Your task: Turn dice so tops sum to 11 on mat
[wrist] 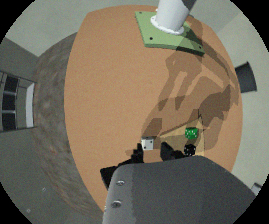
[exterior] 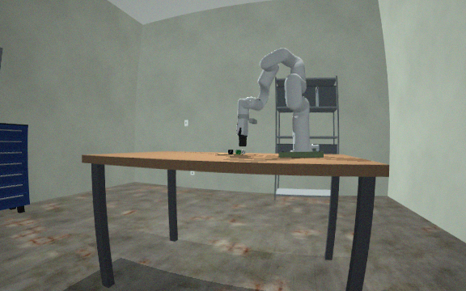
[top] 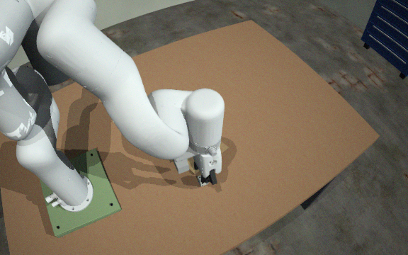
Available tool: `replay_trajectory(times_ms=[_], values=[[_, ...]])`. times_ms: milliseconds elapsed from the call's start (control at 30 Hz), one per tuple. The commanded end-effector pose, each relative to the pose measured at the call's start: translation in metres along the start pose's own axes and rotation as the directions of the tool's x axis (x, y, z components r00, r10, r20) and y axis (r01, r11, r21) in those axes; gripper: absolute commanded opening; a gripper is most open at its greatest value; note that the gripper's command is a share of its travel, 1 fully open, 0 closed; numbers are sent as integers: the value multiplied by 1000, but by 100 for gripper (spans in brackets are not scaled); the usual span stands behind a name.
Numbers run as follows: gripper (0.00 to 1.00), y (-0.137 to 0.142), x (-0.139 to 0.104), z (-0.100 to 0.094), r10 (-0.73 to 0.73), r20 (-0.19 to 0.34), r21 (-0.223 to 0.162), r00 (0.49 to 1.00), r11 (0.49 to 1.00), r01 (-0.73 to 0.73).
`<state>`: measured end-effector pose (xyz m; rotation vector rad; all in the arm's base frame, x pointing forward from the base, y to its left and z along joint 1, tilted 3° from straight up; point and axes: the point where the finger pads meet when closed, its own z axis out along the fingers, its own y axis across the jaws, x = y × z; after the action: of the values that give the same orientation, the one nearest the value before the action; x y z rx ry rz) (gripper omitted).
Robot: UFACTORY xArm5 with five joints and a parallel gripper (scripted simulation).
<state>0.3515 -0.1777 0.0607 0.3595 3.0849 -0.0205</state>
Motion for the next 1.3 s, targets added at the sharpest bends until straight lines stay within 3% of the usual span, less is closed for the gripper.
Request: replay_trajectory(times_ms=[0,300,1267], values=[[42,-1,-1,6,0,3,1,1000,1000,0],[42,-1,-1,15,0,3,1,1000,1000,0],[42,-1,-1,17,0,3,1,1000,1000,0]])
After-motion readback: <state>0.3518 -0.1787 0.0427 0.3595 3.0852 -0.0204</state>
